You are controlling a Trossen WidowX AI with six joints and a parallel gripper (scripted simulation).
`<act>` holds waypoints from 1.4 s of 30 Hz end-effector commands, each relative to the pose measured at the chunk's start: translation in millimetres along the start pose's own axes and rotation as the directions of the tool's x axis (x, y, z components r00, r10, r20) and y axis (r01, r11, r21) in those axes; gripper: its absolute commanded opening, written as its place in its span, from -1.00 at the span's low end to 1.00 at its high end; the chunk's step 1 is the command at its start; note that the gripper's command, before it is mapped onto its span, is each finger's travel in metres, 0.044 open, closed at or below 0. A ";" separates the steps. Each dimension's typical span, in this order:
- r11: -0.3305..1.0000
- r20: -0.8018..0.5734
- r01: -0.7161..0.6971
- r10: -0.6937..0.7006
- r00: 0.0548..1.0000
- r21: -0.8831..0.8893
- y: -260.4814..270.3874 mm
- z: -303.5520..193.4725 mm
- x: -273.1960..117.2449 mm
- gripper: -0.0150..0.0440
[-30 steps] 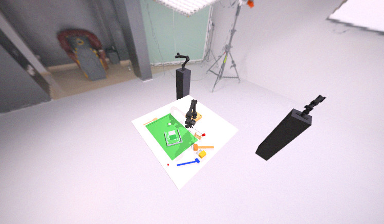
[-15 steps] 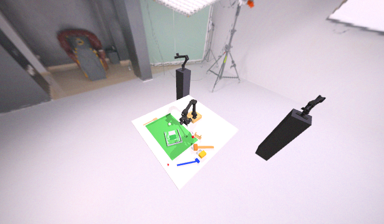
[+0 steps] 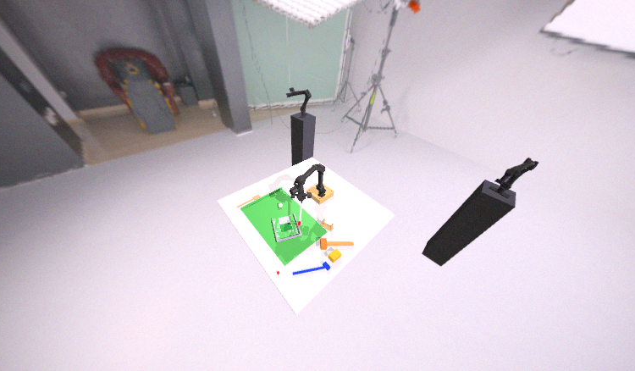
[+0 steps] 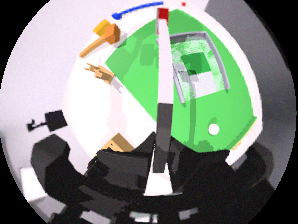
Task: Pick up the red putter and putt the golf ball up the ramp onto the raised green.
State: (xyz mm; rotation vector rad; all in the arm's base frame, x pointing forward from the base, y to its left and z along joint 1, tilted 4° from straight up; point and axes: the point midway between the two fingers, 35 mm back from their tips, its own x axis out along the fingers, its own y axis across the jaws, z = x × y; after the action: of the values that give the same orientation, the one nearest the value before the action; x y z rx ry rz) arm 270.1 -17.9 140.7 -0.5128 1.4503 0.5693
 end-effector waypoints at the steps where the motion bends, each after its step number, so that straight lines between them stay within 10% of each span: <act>1: 0.990 -0.009 0.020 -0.019 1.000 0.137 -14.6 -18.0 -10.2 -0.49; 25: 0.582 -0.119 0.094 0.005 0.993 0.808 -53.1 -127.3 -50.1 -0.49; 42: 0.360 -0.150 0.124 0.046 0.988 0.925 -55.4 -163.1 -58.5 -0.49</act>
State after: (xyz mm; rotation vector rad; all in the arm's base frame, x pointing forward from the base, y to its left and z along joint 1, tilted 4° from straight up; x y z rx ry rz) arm 178.8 -165.4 191.7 0.3586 1.6315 -0.4214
